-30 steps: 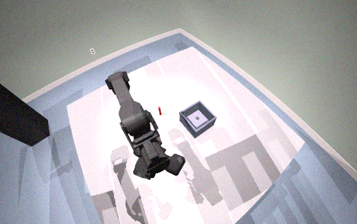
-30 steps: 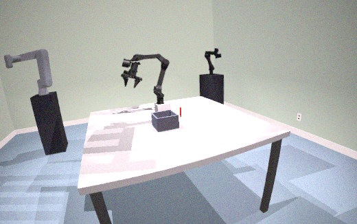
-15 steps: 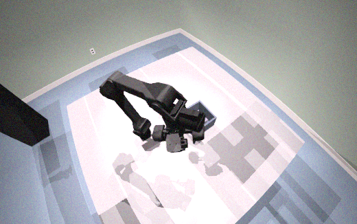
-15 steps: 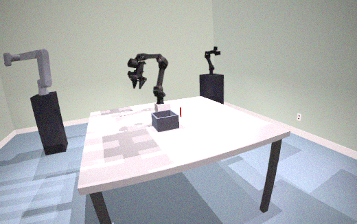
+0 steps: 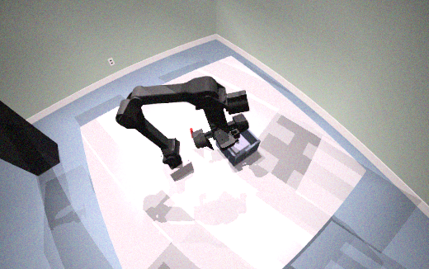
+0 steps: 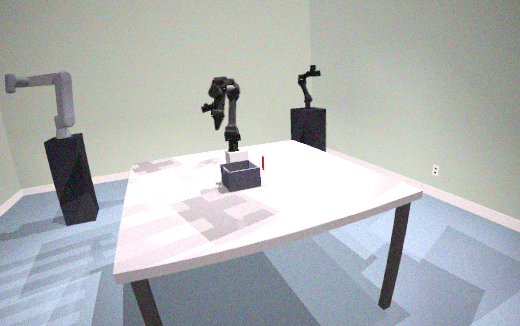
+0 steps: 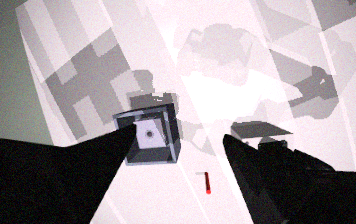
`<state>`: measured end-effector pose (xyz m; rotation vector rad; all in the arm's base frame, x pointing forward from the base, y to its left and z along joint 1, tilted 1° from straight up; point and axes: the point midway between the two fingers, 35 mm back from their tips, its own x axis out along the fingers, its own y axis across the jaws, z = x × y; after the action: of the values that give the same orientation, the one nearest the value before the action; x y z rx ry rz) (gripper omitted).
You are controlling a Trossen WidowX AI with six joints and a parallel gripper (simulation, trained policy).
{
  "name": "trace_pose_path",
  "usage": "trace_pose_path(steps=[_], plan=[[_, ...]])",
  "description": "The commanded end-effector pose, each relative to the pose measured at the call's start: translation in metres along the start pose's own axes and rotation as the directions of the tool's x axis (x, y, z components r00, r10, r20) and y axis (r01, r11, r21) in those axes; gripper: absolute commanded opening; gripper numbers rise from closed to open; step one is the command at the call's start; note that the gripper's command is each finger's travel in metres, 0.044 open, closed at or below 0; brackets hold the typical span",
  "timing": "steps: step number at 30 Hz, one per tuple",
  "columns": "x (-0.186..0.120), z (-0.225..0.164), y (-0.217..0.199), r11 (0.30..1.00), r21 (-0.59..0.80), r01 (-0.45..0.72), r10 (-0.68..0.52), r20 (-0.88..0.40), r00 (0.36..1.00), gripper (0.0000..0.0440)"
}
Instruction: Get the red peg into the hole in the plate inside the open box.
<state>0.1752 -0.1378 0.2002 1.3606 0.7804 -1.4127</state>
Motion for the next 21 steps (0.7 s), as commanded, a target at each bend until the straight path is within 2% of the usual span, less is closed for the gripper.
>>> trace_pose_path(steps=[1,10,21], plan=[[0.002,-0.021,0.003,0.997,-0.072,0.007,-0.008,-0.007,1.0,0.044],[0.006,-0.082,0.002,0.962,-0.273,0.017,-0.026,-0.028,0.999,0.044],[0.022,-0.146,-0.023,0.885,-0.459,0.071,-0.088,-0.015,0.996,0.044]])
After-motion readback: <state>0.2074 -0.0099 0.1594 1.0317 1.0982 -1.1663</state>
